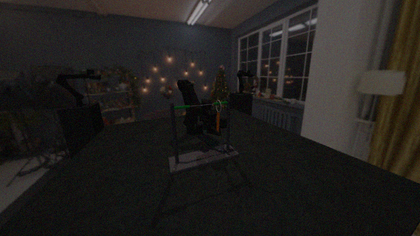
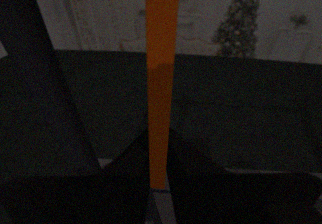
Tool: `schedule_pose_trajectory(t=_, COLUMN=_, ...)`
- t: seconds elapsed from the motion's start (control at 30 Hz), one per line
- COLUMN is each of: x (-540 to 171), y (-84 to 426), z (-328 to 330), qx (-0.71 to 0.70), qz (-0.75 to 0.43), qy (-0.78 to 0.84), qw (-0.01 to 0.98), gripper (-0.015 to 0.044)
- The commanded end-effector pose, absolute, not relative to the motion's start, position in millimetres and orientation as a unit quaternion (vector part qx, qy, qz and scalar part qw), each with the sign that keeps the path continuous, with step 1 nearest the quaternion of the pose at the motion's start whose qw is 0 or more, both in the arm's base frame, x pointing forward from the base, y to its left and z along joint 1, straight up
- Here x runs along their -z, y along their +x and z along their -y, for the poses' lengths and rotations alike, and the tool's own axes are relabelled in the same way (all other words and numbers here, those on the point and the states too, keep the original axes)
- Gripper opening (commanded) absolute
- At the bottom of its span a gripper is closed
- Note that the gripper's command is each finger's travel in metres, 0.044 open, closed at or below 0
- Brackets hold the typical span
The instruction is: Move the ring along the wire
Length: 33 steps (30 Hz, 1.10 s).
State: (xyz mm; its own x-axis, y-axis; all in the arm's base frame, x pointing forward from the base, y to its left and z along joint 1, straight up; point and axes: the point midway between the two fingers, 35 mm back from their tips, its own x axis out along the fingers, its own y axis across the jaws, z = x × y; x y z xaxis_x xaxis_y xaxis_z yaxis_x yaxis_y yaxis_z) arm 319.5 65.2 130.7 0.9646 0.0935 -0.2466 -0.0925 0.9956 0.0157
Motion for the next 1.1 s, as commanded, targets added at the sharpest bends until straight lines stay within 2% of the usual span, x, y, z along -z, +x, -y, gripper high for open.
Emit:
schedule_pose_trajectory(t=0.0, x=-125.1, y=319.7, z=-64.6, qx=-0.044, qz=-0.126, qy=0.003, qw=0.991, gripper=-0.0150)
schedule_pose_trajectory(t=0.83, x=-125.1, y=319.7, z=-64.6, qx=-0.044, qz=-0.126, qy=0.003, qw=0.991, gripper=-0.0150)
schedule_pose_trajectory(t=1.07, x=-125.3, y=319.6, z=-65.3, qx=-0.047, qz=-0.126, qy=0.002, qw=0.991, gripper=0.0034)
